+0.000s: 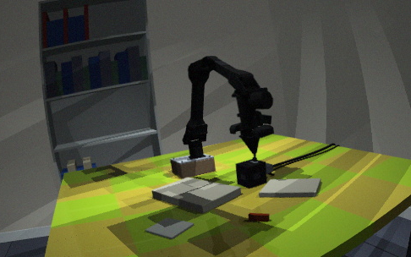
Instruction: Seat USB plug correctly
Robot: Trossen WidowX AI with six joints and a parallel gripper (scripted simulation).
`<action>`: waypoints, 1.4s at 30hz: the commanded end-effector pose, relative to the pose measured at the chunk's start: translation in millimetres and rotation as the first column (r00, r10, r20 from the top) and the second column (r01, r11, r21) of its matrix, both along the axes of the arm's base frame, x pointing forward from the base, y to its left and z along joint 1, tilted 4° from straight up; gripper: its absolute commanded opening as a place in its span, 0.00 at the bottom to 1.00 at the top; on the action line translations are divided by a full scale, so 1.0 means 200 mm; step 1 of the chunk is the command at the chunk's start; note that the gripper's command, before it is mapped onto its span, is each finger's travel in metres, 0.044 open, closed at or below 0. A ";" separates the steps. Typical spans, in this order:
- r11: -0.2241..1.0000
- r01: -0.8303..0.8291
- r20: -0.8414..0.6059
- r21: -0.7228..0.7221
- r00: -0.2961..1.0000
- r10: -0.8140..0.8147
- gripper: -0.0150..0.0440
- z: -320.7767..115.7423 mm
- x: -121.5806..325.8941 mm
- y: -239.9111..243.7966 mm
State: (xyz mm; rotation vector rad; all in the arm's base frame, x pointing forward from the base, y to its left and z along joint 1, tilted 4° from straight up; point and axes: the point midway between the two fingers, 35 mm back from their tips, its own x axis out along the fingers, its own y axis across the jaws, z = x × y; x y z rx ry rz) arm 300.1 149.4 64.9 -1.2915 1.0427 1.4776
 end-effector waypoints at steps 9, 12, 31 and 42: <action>1.000 0.005 -0.001 0.002 1.000 -0.005 0.25 -0.01 0.00 0.00; 1.000 0.000 0.000 0.000 1.000 0.000 0.34 0.00 0.00 0.00; 1.000 0.000 0.000 0.000 1.000 0.000 0.42 0.00 0.00 0.00; 1.000 0.000 0.000 0.000 1.000 0.000 0.42 0.05 0.00 0.00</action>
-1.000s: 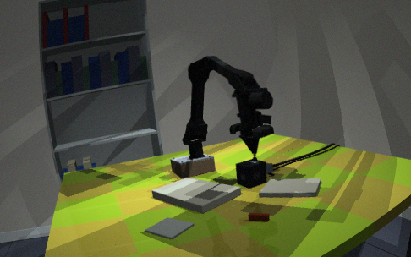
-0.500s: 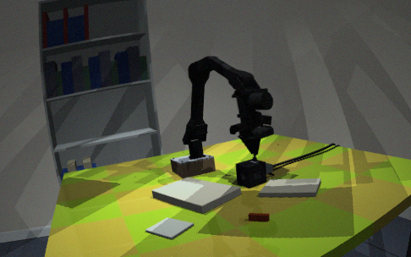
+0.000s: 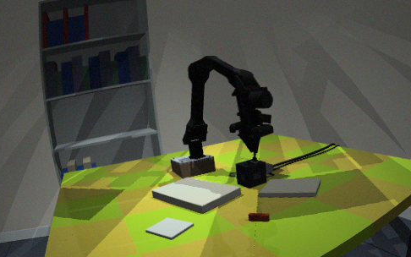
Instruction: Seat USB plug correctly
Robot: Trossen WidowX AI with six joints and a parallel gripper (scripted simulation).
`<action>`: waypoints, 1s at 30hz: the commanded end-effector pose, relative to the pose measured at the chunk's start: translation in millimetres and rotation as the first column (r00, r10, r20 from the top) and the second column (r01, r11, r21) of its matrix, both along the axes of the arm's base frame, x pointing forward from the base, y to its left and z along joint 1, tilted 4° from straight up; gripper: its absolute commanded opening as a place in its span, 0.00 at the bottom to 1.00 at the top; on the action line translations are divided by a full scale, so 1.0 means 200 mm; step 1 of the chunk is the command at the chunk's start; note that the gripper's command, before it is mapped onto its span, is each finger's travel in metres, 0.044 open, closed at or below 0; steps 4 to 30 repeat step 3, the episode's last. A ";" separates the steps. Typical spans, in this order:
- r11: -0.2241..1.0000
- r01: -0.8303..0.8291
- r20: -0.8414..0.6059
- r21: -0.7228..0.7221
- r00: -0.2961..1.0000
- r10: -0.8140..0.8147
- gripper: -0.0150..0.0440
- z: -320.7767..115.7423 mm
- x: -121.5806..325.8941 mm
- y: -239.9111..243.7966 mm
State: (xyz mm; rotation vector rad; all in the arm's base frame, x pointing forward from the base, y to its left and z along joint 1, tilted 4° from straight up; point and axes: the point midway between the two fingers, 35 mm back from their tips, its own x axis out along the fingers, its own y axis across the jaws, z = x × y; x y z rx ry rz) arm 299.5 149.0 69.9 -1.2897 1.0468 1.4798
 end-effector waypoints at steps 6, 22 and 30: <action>1.000 0.000 0.004 0.002 1.000 0.000 0.42 0.04 0.01 0.00; 1.000 0.000 0.004 0.002 1.000 0.000 0.42 0.04 0.01 0.00; 1.000 0.000 0.004 0.002 1.000 0.000 0.42 0.04 0.01 0.00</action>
